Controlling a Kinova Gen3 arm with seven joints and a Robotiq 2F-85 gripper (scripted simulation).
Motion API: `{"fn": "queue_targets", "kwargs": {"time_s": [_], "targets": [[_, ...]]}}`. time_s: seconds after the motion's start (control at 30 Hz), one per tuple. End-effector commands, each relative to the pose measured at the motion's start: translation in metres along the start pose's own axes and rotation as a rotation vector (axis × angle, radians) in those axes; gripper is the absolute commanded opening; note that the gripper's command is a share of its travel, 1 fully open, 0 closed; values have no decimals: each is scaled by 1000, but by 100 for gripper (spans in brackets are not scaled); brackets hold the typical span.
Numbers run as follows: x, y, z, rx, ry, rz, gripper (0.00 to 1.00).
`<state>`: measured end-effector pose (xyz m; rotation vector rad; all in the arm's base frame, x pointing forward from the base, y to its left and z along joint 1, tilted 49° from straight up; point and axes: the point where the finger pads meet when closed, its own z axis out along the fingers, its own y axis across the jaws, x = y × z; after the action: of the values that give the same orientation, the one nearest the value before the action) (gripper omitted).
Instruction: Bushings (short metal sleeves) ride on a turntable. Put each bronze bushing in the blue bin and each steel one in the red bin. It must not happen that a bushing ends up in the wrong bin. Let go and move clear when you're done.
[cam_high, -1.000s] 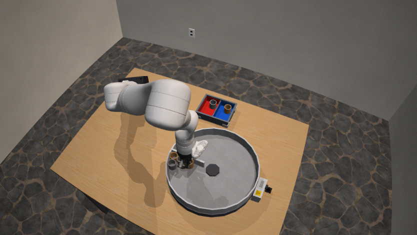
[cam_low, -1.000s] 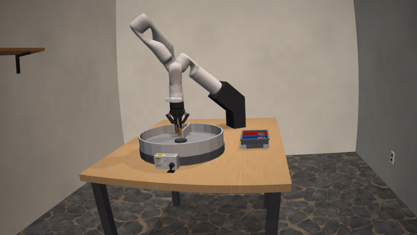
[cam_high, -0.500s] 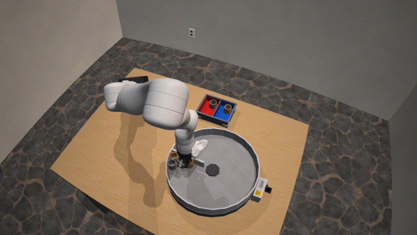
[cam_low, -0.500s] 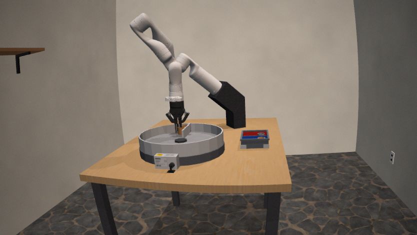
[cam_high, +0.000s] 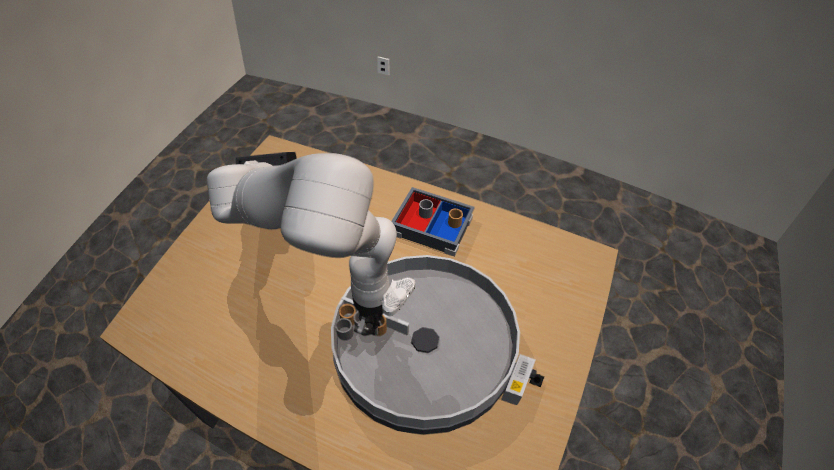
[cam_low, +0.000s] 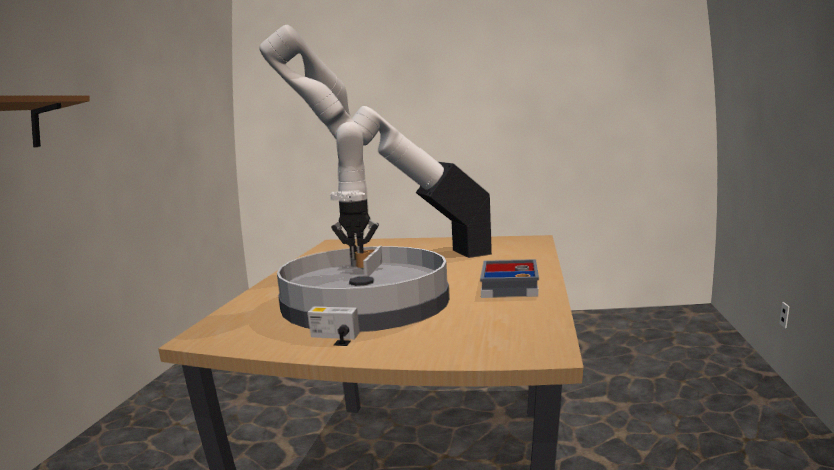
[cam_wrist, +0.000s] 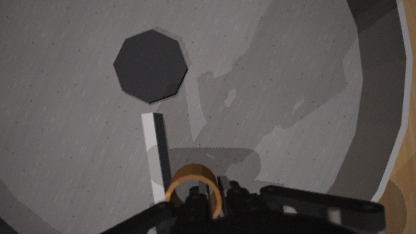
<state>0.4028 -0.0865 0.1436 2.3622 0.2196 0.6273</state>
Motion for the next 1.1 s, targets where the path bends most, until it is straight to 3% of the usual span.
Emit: {"fn": "queue_targets", "kwargs": {"time_s": [0.0,1.07], "targets": [[-1,0,-3,2,-1,-4,0],[0,0,-11,1,1,-2,0]]}}
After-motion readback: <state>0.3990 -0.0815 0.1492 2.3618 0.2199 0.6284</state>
